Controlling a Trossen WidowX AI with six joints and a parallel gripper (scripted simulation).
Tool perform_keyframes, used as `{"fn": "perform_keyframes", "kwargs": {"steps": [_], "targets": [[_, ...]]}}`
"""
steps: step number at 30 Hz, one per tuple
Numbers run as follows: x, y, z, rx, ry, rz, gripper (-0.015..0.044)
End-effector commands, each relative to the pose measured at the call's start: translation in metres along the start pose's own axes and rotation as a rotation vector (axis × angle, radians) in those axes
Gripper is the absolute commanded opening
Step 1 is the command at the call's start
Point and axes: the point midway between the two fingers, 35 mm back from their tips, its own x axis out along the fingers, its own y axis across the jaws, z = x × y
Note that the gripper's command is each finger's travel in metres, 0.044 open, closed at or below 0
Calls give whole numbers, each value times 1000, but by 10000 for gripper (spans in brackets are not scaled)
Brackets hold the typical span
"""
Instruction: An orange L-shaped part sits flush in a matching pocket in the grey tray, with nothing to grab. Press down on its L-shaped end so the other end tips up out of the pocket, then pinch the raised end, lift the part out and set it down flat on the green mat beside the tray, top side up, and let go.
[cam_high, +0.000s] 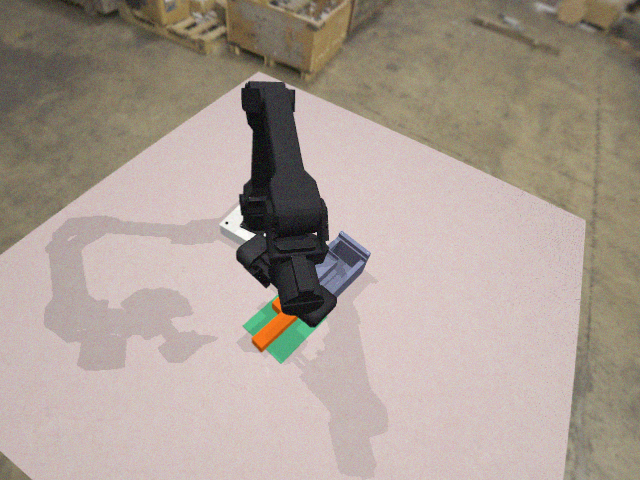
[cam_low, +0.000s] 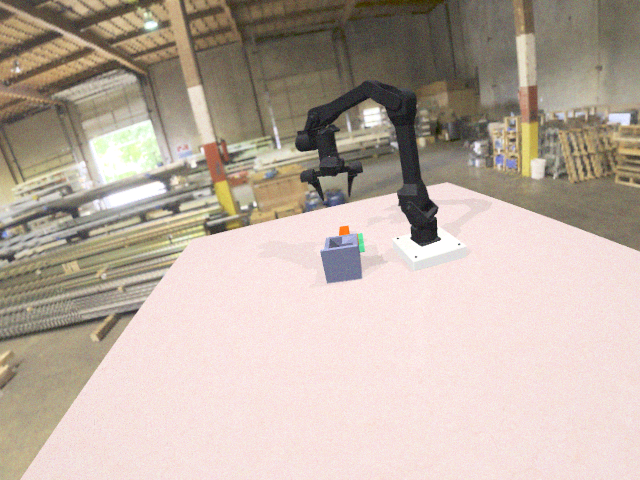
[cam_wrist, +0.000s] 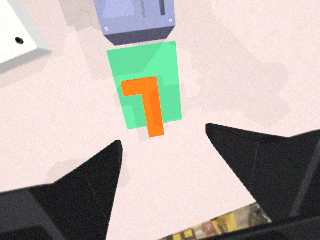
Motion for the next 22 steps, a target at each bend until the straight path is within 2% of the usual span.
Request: {"fn": "perform_keyframes", "kwargs": {"steps": [1, 22], "targets": [[-14, 2, 1, -3, -3, 4, 400], [-9, 1, 1, 0, 0, -1, 400]]}}
